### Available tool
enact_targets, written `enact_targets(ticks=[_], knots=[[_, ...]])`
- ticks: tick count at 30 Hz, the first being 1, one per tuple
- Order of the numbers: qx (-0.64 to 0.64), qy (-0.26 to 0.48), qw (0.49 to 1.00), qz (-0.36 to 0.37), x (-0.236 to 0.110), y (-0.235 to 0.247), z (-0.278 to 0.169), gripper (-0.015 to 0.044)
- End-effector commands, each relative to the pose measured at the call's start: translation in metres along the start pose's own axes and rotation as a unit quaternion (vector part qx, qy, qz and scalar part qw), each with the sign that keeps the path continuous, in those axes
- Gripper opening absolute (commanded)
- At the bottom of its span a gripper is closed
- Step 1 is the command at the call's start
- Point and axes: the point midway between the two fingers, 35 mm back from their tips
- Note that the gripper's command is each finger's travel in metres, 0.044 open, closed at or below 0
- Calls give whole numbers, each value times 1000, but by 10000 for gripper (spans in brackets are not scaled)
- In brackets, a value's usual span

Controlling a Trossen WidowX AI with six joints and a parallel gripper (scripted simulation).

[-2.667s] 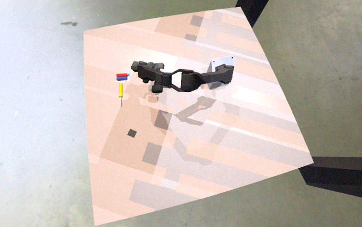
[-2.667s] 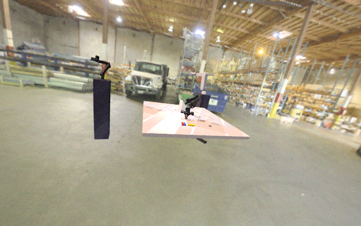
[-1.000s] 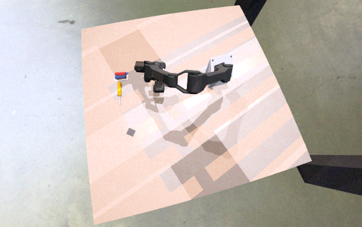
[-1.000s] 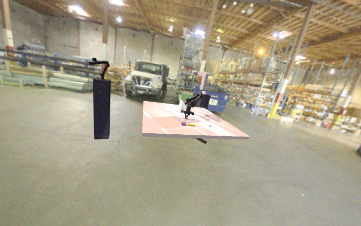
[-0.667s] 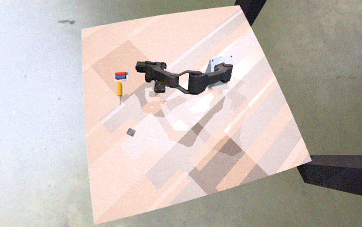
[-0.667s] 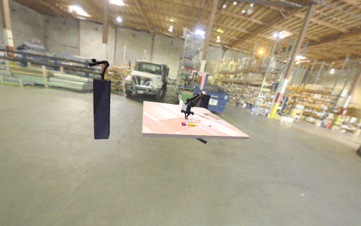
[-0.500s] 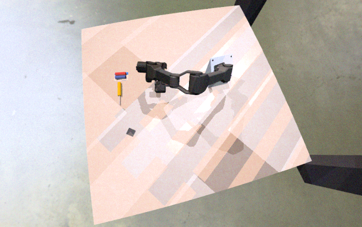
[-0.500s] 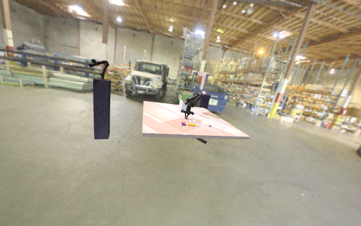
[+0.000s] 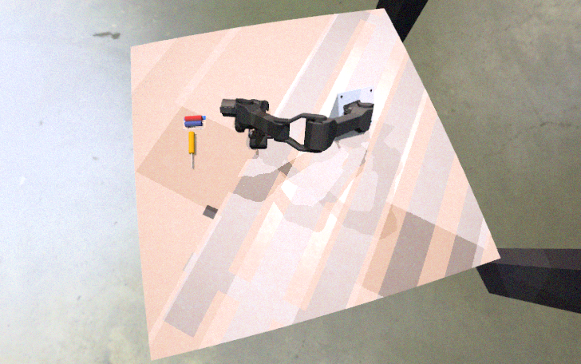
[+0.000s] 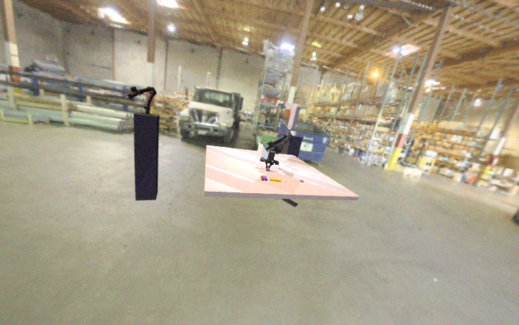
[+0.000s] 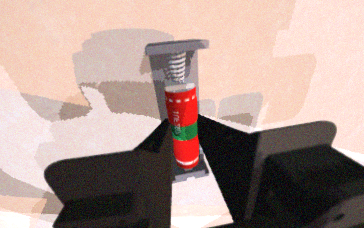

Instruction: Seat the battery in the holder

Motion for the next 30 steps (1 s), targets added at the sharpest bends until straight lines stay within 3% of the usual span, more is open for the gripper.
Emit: enact_targets(ticks=[1,4,17,19,24,27,30], knots=[[2,0,1000,0,0,1,-1,91],[2,0,1000,0,0,1,-1,167],[0,0,1000,0,-15,0,-2,167],[5,1,1000,1,-20,-2,-3,219],[1,0,1000,-2,-79,-5,-9,350],[0,0,1000,-2,-88,-5,-11,429],[0,0,1000,-2,-88,-8,-11,440]])
Point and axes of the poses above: the point midway between the two fingers, 35 mm back from their tips, its own x axis out along the fingers, its own y axis across the jaws, z = x × y, and after that the axes turned 12 degrees about -x, right-handed
